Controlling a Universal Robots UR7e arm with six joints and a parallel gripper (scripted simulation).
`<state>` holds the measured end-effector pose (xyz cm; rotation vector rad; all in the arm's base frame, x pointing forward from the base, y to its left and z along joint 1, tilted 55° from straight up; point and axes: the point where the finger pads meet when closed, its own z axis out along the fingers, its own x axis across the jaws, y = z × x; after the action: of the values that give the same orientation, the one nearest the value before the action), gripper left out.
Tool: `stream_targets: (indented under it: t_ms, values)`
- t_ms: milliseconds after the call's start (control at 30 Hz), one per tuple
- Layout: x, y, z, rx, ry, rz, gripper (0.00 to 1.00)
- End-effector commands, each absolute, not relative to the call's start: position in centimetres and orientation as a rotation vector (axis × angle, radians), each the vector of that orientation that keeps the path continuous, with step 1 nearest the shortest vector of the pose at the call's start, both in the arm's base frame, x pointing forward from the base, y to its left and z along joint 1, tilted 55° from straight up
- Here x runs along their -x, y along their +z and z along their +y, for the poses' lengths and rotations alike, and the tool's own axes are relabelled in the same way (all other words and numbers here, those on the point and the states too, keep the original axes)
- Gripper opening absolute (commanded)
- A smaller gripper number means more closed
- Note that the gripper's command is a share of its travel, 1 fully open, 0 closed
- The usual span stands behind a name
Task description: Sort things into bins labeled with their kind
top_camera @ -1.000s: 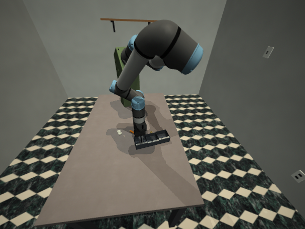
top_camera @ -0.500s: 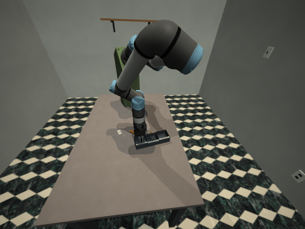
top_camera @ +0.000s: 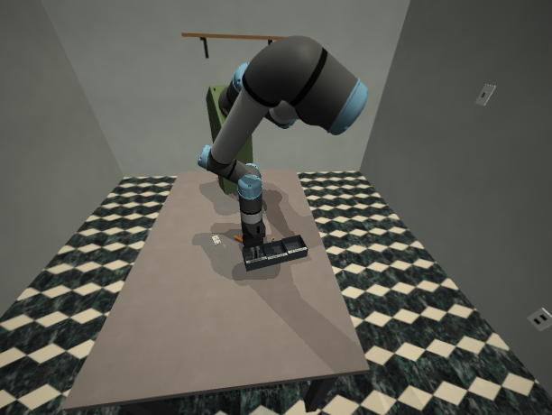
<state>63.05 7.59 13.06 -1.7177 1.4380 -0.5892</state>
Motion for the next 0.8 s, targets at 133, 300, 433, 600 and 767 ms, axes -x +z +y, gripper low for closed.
stream_targets:
  t_ms: [133,300,433,600,767]
  values:
    - [-62.5,13.5,7.4,1.717,-0.59,1.437,0.31]
    - [-62.2,13.7,7.3,1.717,-0.59,1.437,0.31]
    - [-61.8,14.0,7.1,1.717,-0.59,1.437,0.31]
    - [-61.3,14.4,6.9,1.717,-0.59,1.437,0.31]
    - [-60.8,14.8,6.8,1.717,-0.59,1.437,0.31]
